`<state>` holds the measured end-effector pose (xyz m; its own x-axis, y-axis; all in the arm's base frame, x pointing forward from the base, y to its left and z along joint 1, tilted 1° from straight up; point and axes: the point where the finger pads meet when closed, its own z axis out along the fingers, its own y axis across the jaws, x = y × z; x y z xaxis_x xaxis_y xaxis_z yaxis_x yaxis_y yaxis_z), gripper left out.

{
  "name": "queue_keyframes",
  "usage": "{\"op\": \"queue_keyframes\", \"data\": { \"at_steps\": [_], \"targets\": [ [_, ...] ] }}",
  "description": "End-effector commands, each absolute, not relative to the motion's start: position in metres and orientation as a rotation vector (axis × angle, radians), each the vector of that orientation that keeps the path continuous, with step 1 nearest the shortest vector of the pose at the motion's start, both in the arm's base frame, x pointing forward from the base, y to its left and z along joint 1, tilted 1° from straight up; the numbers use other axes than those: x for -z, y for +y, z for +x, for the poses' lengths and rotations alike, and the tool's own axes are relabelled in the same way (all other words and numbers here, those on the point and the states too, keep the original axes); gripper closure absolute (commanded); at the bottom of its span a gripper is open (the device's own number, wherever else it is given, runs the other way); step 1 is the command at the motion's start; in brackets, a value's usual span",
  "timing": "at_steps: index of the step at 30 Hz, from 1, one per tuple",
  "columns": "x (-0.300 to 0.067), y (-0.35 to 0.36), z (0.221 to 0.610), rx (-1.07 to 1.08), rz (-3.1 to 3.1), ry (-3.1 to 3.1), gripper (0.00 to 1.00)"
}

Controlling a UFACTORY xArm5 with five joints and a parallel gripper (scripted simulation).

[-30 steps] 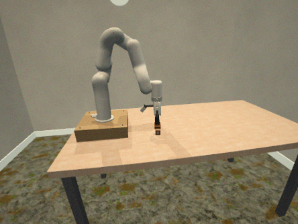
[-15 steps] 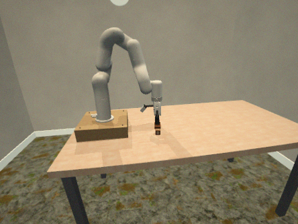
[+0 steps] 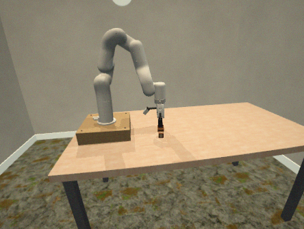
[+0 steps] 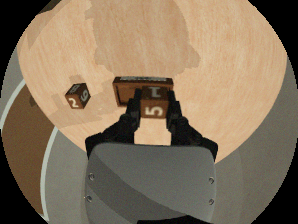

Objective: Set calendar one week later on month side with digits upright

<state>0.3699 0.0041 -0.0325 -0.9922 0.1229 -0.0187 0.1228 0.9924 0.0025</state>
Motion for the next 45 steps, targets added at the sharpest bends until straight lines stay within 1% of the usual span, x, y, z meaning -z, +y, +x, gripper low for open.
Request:
{"op": "queue_keyframes", "data": {
  "at_steps": [1, 19, 20, 22, 23, 25, 26, 28, 29, 33, 34, 45],
  "targets": [
    [0.0317, 0.0041, 0.3711, -0.002, 0.192, 3.114, 0.71],
    [0.0317, 0.0041, 0.3711, -0.002, 0.192, 3.114, 0.71],
    [0.0317, 0.0041, 0.3711, -0.002, 0.192, 3.114, 0.67],
    [0.0317, 0.0041, 0.3711, -0.002, 0.192, 3.114, 0.67],
    [0.0317, 0.0041, 0.3711, -0.002, 0.192, 3.114, 0.63],
    [0.0317, 0.0041, 0.3711, -0.002, 0.192, 3.114, 0.63],
    [0.0317, 0.0041, 0.3711, -0.002, 0.192, 3.114, 0.59],
    [0.0317, 0.0041, 0.3711, -0.002, 0.192, 3.114, 0.59],
    [0.0317, 0.0041, 0.3711, -0.002, 0.192, 3.114, 0.55],
    [0.0317, 0.0041, 0.3711, -0.002, 0.192, 3.114, 0.55],
    [0.0317, 0.0041, 0.3711, -0.002, 0.192, 3.114, 0.51],
    [0.0310, 0.0041, 0.3711, -0.002, 0.192, 3.114, 0.51]
  ]
}}
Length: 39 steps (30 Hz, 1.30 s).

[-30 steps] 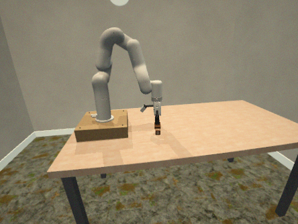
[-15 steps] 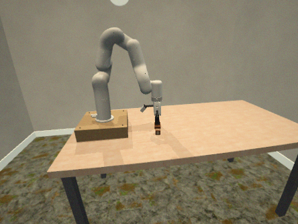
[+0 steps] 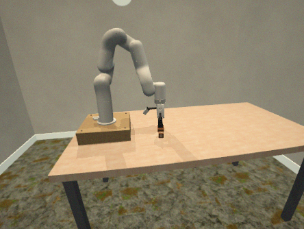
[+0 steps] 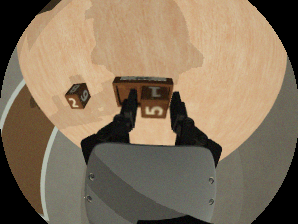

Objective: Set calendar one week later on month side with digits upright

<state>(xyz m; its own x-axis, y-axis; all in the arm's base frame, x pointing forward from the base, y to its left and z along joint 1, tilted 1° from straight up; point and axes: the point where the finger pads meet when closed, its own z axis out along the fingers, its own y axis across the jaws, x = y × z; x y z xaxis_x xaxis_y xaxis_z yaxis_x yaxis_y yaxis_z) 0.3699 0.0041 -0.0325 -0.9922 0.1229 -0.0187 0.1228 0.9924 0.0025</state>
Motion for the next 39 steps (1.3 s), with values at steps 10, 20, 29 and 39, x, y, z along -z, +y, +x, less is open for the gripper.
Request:
{"op": "queue_keyframes", "data": {
  "at_steps": [10, 20, 29, 39],
  "targets": [
    [0.009, 0.004, 0.371, -0.002, 0.192, 3.114, 0.51],
    [-0.042, 0.004, 0.369, -0.002, 0.192, 3.114, 0.51],
    [-0.057, 0.004, 0.369, -0.002, 0.192, 3.114, 0.51],
    [-0.057, 0.004, 0.369, -0.002, 0.192, 3.114, 0.00]
  ]
}}
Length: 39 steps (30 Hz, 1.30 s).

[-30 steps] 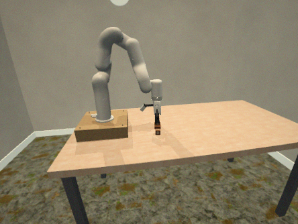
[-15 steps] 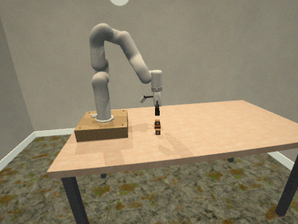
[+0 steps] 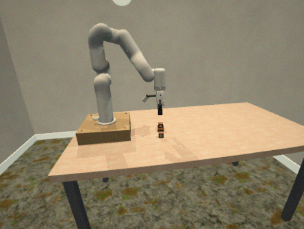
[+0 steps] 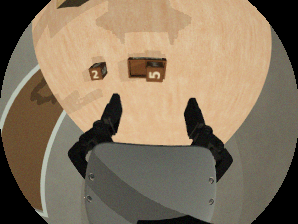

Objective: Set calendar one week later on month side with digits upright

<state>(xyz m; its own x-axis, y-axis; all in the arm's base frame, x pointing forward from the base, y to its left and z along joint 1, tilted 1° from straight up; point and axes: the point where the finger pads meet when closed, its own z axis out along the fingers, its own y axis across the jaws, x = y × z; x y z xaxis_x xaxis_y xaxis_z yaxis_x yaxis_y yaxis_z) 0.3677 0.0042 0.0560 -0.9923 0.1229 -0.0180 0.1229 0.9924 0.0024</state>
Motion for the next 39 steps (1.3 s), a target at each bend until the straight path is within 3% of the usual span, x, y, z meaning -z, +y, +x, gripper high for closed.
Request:
{"op": "queue_keyframes", "data": {
  "at_steps": [1, 17, 39],
  "targets": [
    [-0.057, 0.004, 0.369, -0.002, 0.192, 3.114, 0.00],
    [-0.057, 0.003, 0.369, -0.003, 0.218, 3.112, 0.00],
    [-0.049, -0.050, 0.368, -0.009, 1.224, 2.870, 0.00]
  ]
}}
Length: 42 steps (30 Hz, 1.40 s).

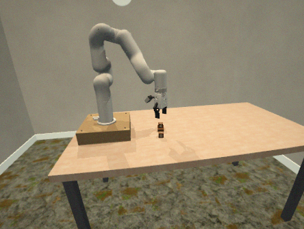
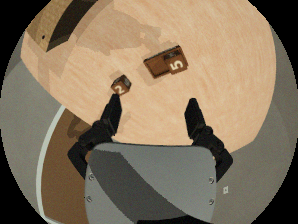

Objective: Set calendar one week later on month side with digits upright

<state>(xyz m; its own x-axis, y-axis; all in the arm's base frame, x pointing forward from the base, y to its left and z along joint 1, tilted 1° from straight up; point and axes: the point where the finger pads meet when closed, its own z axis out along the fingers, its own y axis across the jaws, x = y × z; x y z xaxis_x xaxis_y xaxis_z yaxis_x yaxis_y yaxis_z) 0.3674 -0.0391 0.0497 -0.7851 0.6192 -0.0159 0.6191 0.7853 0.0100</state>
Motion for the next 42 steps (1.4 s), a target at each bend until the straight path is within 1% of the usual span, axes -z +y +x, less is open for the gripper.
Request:
{"op": "queue_keyframes", "data": {
  "at_steps": [1, 10, 13, 14, 26, 35, 36, 42],
  "targets": [
    [-0.048, -0.053, 0.368, -0.009, 1.274, 2.849, 0.00],
    [-0.045, -0.075, 0.365, -0.012, 1.651, 2.648, 0.00],
    [-0.045, -0.075, 0.365, -0.012, 1.658, 2.644, 0.00],
    [-0.044, -0.083, 0.363, -0.013, 1.786, 2.559, 0.00],
    [-0.039, -0.110, 0.357, -0.016, 2.204, 2.211, 0.00],
    [-0.038, -0.120, 0.354, -0.017, 2.346, 2.061, 0.00],
    [-0.038, -0.120, 0.354, -0.017, 2.346, 2.061, 0.51],
    [-0.038, -0.120, 0.354, -0.017, 2.346, 2.061, 0.51]
  ]
}}
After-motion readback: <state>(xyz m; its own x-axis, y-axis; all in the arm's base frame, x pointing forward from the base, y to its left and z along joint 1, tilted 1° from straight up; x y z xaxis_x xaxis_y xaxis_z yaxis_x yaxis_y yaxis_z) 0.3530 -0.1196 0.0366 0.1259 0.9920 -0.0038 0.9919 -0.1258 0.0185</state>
